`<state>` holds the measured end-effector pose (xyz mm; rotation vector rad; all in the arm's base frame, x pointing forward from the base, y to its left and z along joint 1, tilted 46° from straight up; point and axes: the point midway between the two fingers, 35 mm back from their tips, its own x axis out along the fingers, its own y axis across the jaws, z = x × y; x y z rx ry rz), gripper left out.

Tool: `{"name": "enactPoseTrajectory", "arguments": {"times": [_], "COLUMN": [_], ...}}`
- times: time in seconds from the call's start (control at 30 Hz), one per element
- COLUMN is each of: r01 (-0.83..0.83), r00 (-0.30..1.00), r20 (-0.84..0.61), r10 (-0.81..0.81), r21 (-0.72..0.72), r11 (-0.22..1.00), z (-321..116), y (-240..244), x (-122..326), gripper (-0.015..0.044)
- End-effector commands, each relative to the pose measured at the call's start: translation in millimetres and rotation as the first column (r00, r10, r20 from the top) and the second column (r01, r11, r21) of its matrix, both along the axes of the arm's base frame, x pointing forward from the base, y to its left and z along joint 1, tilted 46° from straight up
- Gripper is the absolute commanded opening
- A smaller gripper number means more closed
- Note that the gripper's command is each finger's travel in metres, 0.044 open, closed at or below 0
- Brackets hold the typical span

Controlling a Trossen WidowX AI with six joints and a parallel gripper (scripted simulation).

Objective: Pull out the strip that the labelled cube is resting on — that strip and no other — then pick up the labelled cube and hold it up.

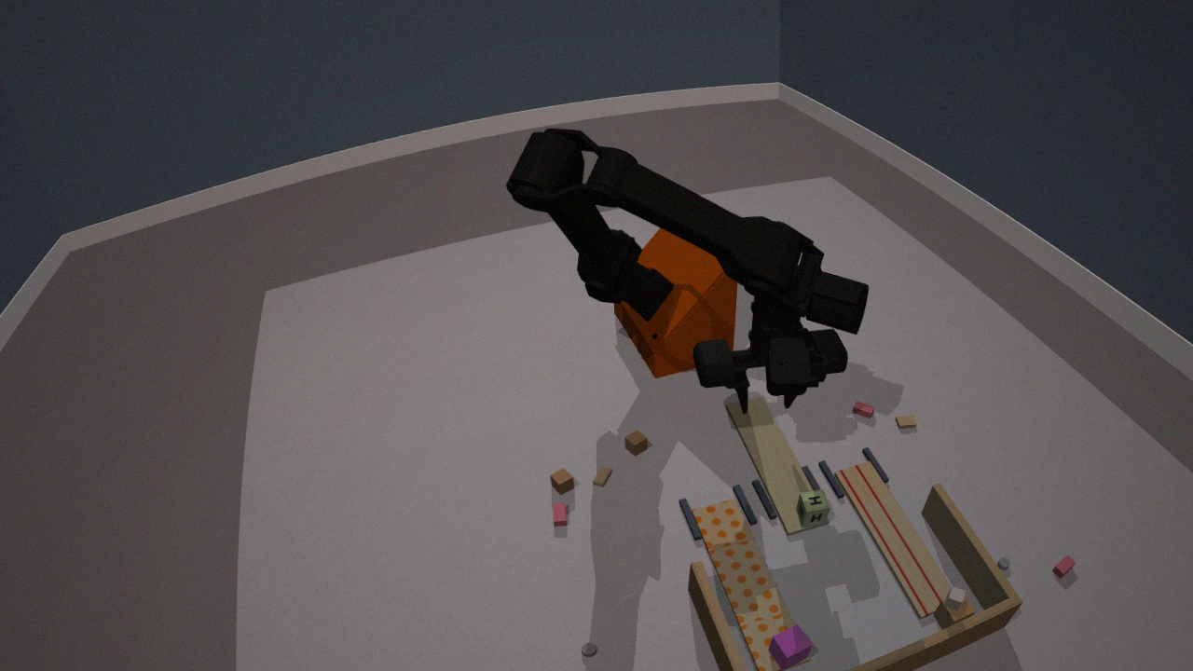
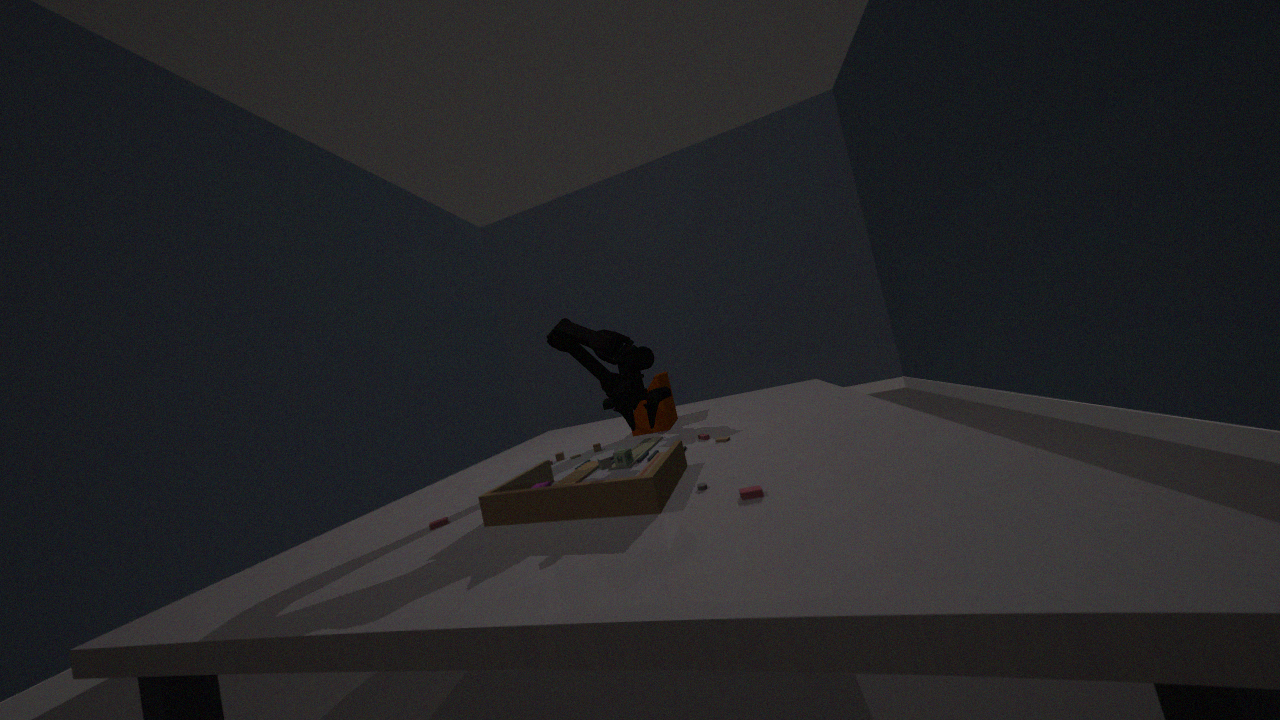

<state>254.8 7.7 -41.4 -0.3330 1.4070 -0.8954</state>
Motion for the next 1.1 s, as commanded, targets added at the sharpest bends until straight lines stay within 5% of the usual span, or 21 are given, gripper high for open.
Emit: {"name": "enactPoseTrajectory", "arguments": {"times": [0.0,0.1,1.07], "r01": [-0.003,-0.003,-0.003], "r00": [1.0,1.0,1.0], "r20": [0.004,0.005,0.011], "r10": [0.003,0.003,0.003], "r21": [-0.002,-0.002,-0.004], "r11": [1.0,1.0,1.0], "z": [2,4,21], "y": [-1,-2,-12], "x": [15,25,122], "gripper": [0.0367,0.044,0.044]}}
